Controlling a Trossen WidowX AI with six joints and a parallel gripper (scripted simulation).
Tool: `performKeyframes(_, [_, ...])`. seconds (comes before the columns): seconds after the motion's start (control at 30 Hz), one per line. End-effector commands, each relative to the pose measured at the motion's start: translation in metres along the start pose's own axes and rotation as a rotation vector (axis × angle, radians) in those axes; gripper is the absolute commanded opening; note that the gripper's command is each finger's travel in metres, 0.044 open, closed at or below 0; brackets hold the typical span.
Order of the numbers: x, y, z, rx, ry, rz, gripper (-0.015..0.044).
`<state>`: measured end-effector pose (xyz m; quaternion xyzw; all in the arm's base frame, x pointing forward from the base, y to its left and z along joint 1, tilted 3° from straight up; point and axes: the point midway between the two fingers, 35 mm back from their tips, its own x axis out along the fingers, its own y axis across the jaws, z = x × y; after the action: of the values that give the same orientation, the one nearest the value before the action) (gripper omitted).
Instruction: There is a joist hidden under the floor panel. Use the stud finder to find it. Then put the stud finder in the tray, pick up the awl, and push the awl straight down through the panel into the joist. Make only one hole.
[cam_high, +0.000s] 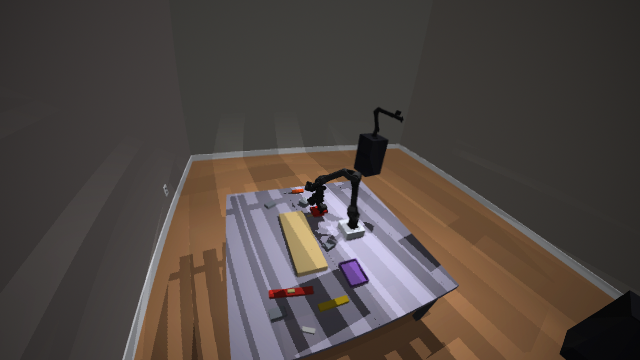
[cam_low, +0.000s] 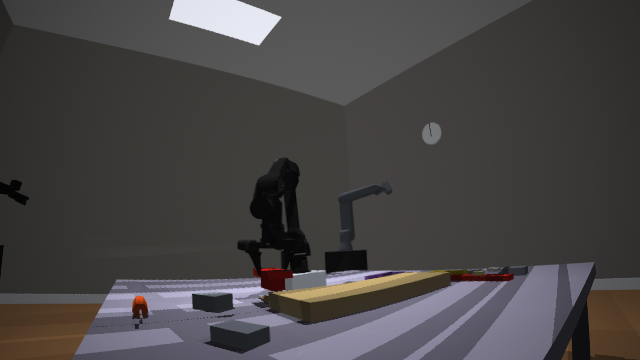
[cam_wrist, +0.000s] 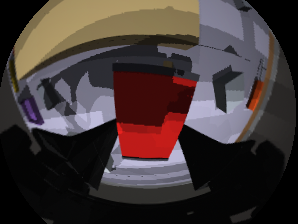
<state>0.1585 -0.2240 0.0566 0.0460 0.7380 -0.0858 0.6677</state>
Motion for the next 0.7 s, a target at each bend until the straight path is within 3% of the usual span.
performKeyframes(0.0, [-0.0009,-0.0012,0.0013,-0.004,-0.001,-0.023,0.0000])
performKeyframes(0.67, [0.0011,0.0059,0.0011,0.008,0.006,-0.167,0.0000])
